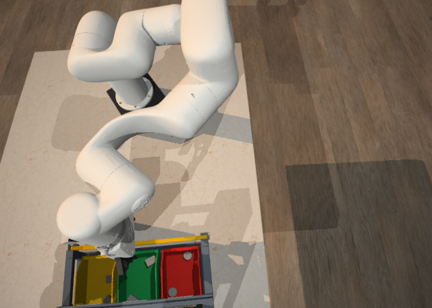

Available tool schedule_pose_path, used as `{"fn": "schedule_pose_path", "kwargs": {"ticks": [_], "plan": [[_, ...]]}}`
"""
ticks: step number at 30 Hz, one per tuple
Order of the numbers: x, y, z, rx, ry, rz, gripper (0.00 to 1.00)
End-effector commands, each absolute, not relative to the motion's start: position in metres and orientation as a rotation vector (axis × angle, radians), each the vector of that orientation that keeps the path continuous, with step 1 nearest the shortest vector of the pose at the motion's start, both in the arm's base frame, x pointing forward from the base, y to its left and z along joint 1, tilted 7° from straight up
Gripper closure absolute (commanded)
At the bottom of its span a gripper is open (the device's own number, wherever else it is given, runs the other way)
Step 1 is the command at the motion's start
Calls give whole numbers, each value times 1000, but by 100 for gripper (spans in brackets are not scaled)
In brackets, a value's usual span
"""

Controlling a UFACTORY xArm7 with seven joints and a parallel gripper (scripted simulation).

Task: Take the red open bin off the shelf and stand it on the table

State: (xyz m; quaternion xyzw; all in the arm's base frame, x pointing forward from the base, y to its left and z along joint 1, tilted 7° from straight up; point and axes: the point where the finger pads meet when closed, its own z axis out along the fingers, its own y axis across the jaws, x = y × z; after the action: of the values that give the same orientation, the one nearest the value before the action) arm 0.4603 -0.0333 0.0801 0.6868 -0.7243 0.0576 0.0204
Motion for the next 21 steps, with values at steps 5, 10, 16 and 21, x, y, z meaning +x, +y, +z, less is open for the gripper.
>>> {"fn": "schedule_pose_path", "kwargs": {"ticks": [5,10,16,21], "plan": [[461,-33,82,2075,-2303,185,0],[461,-33,82,2075,-2303,185,0],[461,-33,82,2076,-2302,185,53],[461,-33,82,2076,-2302,185,53]]}}
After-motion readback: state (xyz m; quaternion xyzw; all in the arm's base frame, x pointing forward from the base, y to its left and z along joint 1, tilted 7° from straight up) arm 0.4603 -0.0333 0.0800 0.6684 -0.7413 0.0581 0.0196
